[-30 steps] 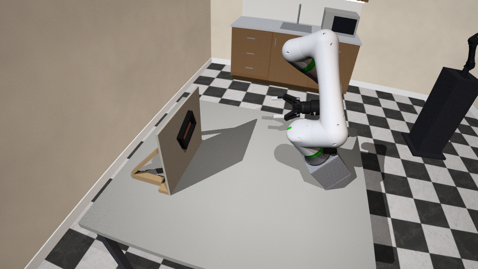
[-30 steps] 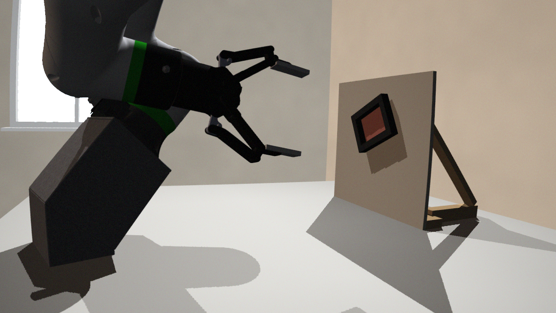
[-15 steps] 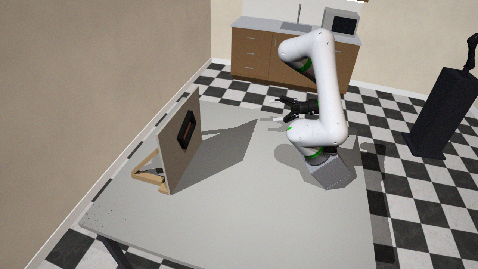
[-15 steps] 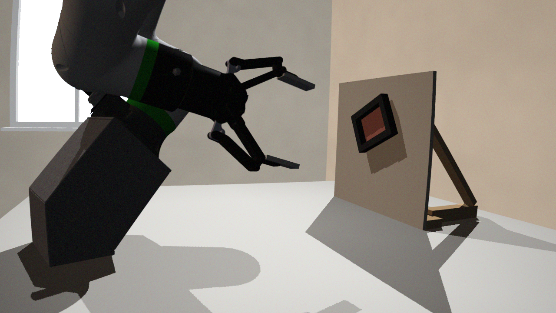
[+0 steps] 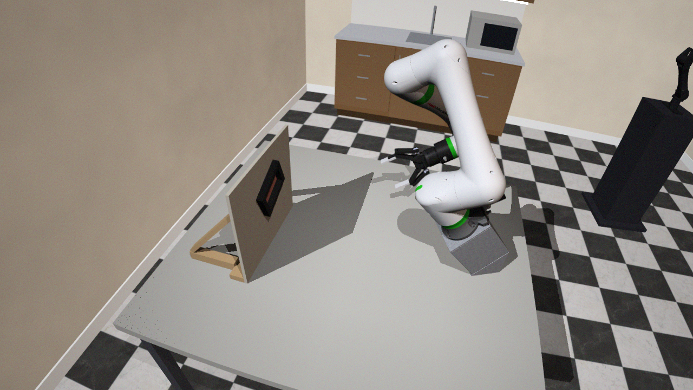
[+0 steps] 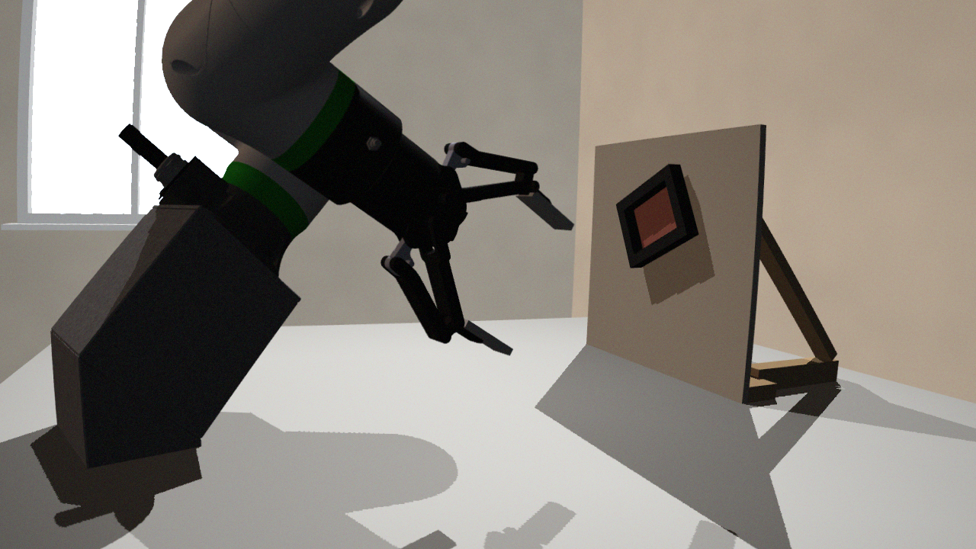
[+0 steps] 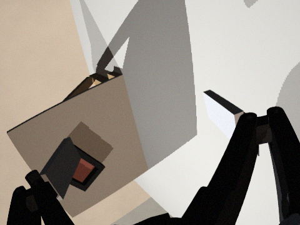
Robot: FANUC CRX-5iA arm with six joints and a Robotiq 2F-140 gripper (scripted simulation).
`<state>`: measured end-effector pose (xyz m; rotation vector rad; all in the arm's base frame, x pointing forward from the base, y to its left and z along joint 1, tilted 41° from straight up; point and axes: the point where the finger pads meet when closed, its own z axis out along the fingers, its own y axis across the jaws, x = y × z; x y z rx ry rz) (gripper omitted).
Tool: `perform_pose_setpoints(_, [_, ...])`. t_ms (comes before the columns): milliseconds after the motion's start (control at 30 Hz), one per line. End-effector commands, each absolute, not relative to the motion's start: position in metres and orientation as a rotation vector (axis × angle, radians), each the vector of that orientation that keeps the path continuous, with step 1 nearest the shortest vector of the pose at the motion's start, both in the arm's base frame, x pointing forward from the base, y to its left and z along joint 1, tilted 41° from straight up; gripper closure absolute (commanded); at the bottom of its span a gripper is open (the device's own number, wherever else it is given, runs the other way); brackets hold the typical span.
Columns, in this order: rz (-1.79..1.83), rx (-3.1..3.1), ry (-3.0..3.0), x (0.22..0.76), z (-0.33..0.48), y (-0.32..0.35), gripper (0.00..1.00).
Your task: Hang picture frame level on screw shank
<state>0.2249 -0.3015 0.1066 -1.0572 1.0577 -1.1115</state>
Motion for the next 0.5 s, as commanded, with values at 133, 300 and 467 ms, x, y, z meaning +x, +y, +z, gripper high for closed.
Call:
perform_pose_setpoints(133, [-1.084,-1.087,1.072,0.231,0.101,-0.301,0.0])
perform_pose_setpoints(300, [-0.967,-1.221,1.133,0.254,0.074,-0.298,0.0])
perform_pose_setpoints(467, [-0.882,-1.338,1.185,0.27,0.054,-0.3,0.0])
